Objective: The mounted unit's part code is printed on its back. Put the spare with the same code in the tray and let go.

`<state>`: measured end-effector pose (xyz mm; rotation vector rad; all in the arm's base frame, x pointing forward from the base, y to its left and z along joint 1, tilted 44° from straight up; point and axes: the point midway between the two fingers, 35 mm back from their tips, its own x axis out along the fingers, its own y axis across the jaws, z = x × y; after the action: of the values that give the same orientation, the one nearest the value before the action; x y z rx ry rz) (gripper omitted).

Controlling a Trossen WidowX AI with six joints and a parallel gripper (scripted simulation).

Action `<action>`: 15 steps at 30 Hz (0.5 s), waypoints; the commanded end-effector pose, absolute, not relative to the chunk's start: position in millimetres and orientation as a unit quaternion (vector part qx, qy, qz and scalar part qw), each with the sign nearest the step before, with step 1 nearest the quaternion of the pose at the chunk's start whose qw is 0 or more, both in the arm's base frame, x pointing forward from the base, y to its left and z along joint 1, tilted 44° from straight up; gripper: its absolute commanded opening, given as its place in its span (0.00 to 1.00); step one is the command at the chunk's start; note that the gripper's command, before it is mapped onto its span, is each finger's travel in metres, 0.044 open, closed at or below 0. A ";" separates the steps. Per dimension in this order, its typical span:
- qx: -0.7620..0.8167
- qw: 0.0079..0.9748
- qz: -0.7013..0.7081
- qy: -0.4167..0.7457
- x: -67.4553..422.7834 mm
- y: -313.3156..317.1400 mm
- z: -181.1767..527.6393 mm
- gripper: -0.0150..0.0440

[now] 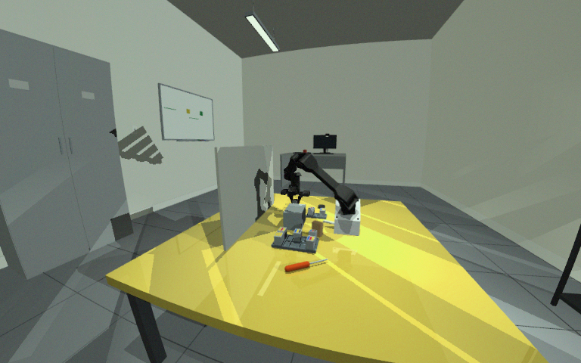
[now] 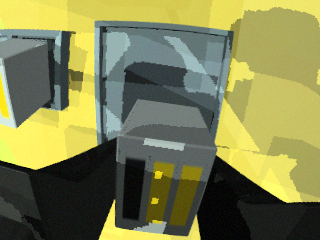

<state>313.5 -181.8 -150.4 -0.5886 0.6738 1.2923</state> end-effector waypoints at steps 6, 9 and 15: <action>-0.263 0.709 0.580 0.302 313.8 -174.6 -156.5 0.25; -0.263 0.709 0.581 0.302 313.8 -172.3 -158.4 0.25; -0.262 0.709 0.581 0.302 313.9 -167.9 -162.3 0.25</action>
<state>314.0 -170.8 -160.2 -0.5877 0.6723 1.2927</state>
